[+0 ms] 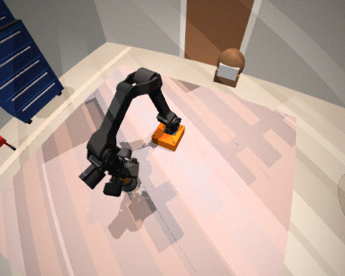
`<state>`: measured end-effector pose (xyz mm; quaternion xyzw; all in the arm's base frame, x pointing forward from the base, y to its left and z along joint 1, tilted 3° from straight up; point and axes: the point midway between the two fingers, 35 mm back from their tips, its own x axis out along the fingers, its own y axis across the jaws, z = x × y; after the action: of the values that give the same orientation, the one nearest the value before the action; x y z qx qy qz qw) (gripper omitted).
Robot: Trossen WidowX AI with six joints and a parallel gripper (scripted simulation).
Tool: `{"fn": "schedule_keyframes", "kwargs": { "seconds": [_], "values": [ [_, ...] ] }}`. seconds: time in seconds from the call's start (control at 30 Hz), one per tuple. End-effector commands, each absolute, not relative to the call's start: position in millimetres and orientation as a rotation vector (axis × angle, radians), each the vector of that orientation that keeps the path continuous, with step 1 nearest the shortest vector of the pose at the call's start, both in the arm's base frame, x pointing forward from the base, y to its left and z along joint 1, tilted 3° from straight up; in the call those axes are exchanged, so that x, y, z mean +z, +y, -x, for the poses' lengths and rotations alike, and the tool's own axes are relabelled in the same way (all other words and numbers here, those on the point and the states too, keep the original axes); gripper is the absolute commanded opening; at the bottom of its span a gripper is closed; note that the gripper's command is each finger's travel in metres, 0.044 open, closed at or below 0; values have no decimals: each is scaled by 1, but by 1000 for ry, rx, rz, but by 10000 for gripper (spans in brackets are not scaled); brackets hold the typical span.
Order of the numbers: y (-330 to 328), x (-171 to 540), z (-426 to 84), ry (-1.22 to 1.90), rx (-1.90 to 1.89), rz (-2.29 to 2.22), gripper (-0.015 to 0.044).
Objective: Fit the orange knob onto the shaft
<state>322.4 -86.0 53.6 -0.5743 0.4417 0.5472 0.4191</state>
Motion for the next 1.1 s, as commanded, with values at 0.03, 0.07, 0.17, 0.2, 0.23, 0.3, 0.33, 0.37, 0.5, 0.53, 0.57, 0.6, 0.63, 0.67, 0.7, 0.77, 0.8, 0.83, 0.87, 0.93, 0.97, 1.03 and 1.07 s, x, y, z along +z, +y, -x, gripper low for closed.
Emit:
{"fn": "schedule_keyframes", "kwargs": {
  "seconds": [0.03,0.07,0.17,0.2,0.23,0.3,0.33,0.37,0.5,0.53,0.57,0.6,0.63,0.67,0.7,0.77,0.8,0.83,0.87,0.93,0.97,1.03,1.07],
  "values": [
    [-85,57,-319,1107,1376,1446,0],
    [-85,57,-319,1102,1383,1453,0],
    [-85,58,-318,1059,1440,1508,0],
    [-85,58,-318,1036,1468,1535,0],
    [-85,58,-318,1010,1499,1565,0],
    [-85,58,-318,985,1529,1594,0],
    [-85,57,-318,985,1529,1594,0],
    [-85,57,-319,985,1529,1594,0],
    [-86,55,-320,985,1529,1594,0],
    [-86,54,-321,985,1529,1594,0],
    [-86,54,-321,985,1529,1594,0],
    [-86,54,-321,985,1529,1594,0],
    [-86,55,-321,985,1529,1594,0],
    [-86,55,-322,985,1529,1594,0],
    [-86,56,-322,985,1529,1594,0],
    [-86,56,-322,985,1529,1594,0],
    [-86,55,-322,985,1529,1594,0],
    [-86,54,-322,985,1529,1594,0],
    [-86,53,-322,985,1529,1594,0],
    [-86,52,-321,985,1529,1594,0],
    [-86,53,-321,985,1529,1594,0],
    [-86,53,-320,985,1529,1594,0],
    [-86,53,-320,985,1529,1594,0]
  ]
}}
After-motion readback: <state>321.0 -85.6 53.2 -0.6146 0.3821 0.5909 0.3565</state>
